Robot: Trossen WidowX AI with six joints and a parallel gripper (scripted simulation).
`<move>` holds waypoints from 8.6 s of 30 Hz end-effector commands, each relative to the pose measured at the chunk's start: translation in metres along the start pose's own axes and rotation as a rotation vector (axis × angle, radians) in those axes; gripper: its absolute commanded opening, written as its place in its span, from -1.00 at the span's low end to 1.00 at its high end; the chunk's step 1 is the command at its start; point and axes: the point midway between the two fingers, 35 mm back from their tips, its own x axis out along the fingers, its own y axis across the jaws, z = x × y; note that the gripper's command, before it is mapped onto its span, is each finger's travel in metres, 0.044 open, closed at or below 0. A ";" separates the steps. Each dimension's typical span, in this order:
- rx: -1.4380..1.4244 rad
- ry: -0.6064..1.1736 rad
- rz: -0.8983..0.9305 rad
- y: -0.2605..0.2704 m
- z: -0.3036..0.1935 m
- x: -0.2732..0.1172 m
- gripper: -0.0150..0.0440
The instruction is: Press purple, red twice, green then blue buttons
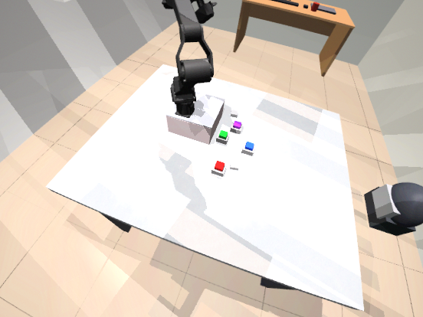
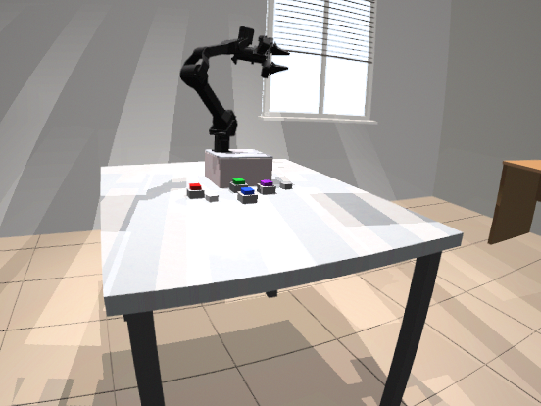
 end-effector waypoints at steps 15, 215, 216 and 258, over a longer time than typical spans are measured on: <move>-0.386 0.124 -0.579 -0.137 -0.004 0.091 0.86; 0.257 0.750 -1.258 -0.559 -0.013 -0.226 -0.42; 0.257 0.750 -1.258 -0.559 -0.013 -0.226 -0.42; 0.257 0.750 -1.258 -0.559 -0.013 -0.226 -0.42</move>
